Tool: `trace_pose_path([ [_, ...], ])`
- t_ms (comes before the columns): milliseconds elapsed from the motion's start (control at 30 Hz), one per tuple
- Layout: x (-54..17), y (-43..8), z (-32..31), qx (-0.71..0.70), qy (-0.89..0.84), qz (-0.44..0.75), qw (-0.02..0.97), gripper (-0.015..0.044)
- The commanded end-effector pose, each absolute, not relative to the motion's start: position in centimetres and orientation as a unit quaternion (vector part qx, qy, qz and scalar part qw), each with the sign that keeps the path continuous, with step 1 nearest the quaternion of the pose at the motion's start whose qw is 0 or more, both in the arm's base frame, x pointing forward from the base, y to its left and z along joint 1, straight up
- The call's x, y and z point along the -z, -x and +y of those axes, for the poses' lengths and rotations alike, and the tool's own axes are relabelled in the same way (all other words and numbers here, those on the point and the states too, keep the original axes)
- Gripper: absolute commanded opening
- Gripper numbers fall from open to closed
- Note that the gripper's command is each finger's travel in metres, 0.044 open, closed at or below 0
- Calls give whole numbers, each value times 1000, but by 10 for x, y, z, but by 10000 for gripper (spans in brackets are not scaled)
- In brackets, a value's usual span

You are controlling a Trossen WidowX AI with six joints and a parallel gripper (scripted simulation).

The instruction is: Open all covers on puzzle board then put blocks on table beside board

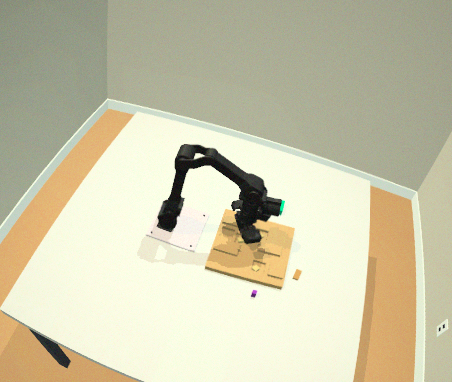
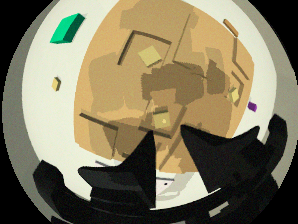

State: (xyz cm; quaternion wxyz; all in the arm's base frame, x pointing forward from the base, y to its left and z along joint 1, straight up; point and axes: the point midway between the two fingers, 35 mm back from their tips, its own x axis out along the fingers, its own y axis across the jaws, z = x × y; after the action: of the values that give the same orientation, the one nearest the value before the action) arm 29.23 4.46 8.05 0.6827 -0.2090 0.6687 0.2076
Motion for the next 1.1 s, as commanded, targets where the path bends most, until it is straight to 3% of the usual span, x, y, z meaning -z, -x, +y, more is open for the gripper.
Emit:
trace_pose_path([
  [0, -80, -293, 45, -209, 210, 667, 683, 144],
  [1067, -58, -293, 45, -209, 210, 667, 683, 144],
])
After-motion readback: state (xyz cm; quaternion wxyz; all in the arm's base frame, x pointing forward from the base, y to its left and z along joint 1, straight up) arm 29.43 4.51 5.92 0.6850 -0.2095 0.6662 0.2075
